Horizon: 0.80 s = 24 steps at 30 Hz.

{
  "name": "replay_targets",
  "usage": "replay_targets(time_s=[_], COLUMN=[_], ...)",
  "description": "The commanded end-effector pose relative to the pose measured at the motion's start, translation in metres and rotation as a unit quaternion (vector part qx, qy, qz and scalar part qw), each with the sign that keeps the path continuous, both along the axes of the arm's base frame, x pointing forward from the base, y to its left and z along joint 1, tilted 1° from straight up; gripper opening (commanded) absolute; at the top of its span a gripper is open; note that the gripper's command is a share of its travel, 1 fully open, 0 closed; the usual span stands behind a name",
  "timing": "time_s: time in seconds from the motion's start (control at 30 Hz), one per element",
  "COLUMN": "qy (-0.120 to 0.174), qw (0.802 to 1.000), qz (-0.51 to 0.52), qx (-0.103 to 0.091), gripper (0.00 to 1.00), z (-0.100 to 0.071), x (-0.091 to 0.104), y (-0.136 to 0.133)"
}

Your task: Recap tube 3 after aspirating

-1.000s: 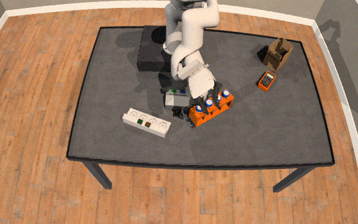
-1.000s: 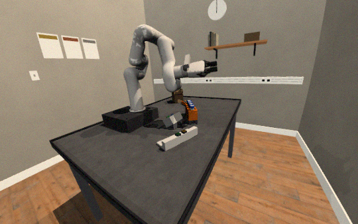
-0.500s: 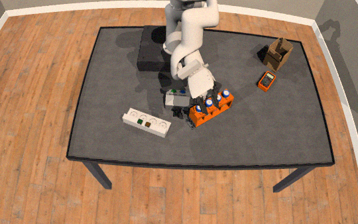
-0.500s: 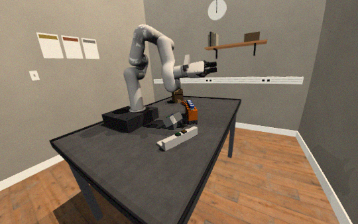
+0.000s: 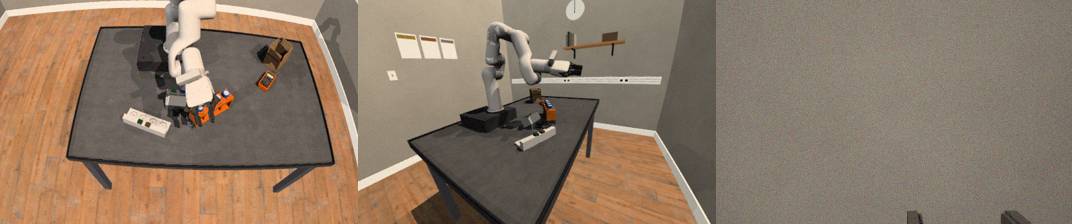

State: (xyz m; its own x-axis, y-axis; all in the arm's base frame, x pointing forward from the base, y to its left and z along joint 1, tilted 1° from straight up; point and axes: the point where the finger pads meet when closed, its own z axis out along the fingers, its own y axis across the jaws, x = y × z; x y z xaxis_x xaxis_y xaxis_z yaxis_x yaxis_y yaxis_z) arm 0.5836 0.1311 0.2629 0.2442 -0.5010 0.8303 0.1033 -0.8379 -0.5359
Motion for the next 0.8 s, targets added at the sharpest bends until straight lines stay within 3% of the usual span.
replay_targets(time_s=[0.0, 0.2, 0.43, 0.5, 0.77], qy=[0.044, 0.117, 0.212, 0.212, 0.318], qw=[0.999, 0.99, 0.969, 0.969, 0.931], qz=[-0.003, -0.005, 0.001, 0.001, 0.018], qx=[-0.029, -0.075, -0.129, -0.129, -0.18], gripper=[0.46, 0.46, 0.46, 0.46, 0.46], z=[-0.007, -0.02, -0.033, -0.033, -0.042], x=[0.012, 0.021, 0.017, 0.017, -0.006], y=[-0.006, -0.021, -0.042, -0.042, -0.067])
